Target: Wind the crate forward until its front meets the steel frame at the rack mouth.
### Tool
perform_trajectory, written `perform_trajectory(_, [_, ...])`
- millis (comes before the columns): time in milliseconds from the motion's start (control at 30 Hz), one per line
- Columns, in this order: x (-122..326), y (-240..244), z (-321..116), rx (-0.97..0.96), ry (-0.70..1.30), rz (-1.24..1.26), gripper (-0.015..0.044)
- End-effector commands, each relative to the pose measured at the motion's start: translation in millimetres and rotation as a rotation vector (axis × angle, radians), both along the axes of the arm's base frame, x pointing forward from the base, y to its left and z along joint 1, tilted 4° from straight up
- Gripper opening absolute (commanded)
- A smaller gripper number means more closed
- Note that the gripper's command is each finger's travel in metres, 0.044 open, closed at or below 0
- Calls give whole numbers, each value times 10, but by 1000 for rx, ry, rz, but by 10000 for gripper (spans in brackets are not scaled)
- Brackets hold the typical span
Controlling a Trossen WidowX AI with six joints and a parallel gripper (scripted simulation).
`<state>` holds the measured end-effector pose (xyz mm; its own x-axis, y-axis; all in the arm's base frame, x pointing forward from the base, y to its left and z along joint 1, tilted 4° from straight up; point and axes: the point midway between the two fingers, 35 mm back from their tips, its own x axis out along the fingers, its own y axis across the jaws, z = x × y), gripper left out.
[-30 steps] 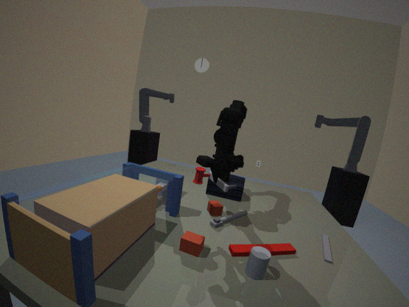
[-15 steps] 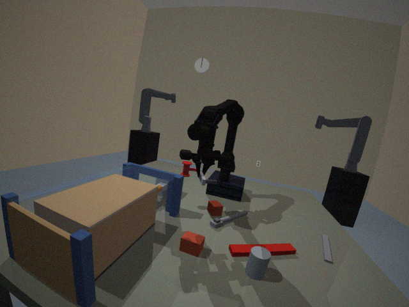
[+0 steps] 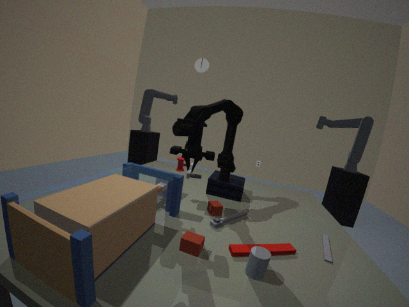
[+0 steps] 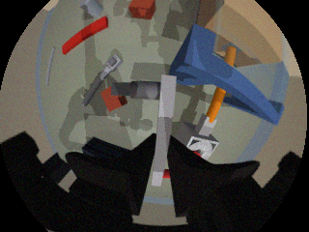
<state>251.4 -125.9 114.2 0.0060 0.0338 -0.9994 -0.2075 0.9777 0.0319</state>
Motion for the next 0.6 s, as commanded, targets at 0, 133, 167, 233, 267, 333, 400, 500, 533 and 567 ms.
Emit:
perform_trajectory(0, [-109,-130,36,3,-19,-97,0])
perform_trajectory(133, [-230,-253,30,8,-20,-187,0])
perform_trajectory(167, [-262,-286,28,8,-19,-207,0])
perform_trajectory(233, [-328,-351,22,9,-19,-247,0])
perform_trajectory(267, [-362,-382,19,9,-18,-267,0])
perform_trajectory(333, [-431,-442,14,10,-18,-307,0])
perform_trajectory(400, [-502,-499,8,10,-17,-346,0])
perform_trajectory(500, [-610,-580,-1,11,-16,-406,0])
perform_trajectory(533, [-647,-606,-4,12,-16,-426,0])
perform_trajectory(567, [-684,-630,-7,12,-16,-446,0])
